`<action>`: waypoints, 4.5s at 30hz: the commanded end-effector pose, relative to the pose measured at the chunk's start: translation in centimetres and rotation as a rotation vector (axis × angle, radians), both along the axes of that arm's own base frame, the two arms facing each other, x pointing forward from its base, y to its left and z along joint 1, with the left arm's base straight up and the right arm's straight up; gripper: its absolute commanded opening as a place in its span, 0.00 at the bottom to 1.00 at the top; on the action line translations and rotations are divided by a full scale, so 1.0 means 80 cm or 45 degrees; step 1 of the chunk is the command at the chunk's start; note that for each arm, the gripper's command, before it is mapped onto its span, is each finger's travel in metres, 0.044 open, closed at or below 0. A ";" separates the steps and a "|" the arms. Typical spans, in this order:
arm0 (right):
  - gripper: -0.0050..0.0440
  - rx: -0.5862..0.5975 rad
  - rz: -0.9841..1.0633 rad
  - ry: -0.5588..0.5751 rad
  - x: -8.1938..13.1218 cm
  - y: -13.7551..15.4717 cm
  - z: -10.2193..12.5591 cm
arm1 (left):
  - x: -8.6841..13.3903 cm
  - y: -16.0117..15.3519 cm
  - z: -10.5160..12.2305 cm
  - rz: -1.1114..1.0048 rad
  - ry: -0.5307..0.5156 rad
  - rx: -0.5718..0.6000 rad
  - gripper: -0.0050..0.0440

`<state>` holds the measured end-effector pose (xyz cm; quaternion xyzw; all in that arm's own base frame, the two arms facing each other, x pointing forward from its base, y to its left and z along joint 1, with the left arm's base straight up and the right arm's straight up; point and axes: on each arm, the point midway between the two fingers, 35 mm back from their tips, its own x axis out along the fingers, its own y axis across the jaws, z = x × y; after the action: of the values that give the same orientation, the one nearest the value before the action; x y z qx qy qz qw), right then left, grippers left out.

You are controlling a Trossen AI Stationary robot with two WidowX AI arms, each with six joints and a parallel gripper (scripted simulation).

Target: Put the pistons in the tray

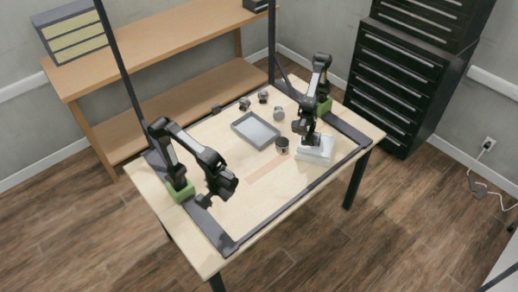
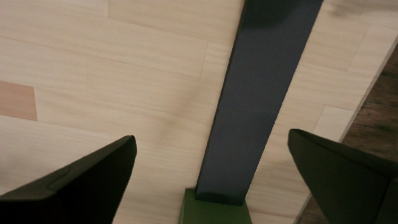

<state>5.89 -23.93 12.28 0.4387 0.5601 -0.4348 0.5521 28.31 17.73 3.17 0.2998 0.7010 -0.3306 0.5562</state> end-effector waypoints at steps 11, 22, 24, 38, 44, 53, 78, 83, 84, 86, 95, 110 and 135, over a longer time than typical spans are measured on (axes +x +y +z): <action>0.92 -0.040 0.008 -0.013 0.003 -0.006 0.011 | 0.002 0.004 0.012 0.001 -0.029 0.020 0.62; 0.92 -0.040 0.008 -0.013 0.003 -0.006 0.011 | 0.002 0.004 0.012 0.001 -0.029 0.020 0.62; 0.92 -0.040 0.008 -0.013 0.003 -0.006 0.011 | 0.002 0.004 0.012 0.001 -0.029 0.020 0.62; 0.92 -0.040 0.008 -0.013 0.003 -0.006 0.011 | 0.002 0.004 0.012 0.001 -0.029 0.020 0.62; 0.92 -0.040 0.008 -0.013 0.003 -0.006 0.011 | 0.002 0.004 0.012 0.001 -0.029 0.020 0.62; 0.92 -0.040 0.008 -0.013 0.003 -0.006 0.011 | 0.002 0.004 0.012 0.001 -0.029 0.020 0.62; 0.92 -0.040 0.008 -0.013 0.003 -0.006 0.011 | 0.002 0.004 0.012 0.001 -0.029 0.020 0.87; 0.92 -0.040 0.008 -0.013 0.003 -0.006 0.011 | 0.002 0.004 0.012 0.001 -0.029 0.020 0.87; 0.92 -0.040 0.008 -0.013 0.003 -0.006 0.011 | 0.002 0.004 0.012 0.001 -0.029 0.020 0.87; 0.92 -0.040 0.008 -0.013 0.003 -0.006 0.011 | 0.002 0.004 0.012 0.001 -0.029 0.020 0.87; 0.92 -0.040 0.008 -0.013 0.003 -0.006 0.011 | 0.006 0.006 0.022 -0.002 -0.050 0.035 0.87; 0.92 -0.040 0.008 -0.013 0.003 -0.006 0.011 | 0.011 0.002 0.044 0.003 -0.041 0.026 0.87; 0.92 -0.040 0.008 -0.013 0.003 -0.006 0.011 | 0.020 -0.001 0.094 0.002 -0.050 0.029 0.87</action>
<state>5.89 -23.93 12.28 0.4387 0.5601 -0.4348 0.5521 29.15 17.54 8.60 0.2974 0.7032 -0.3324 0.5537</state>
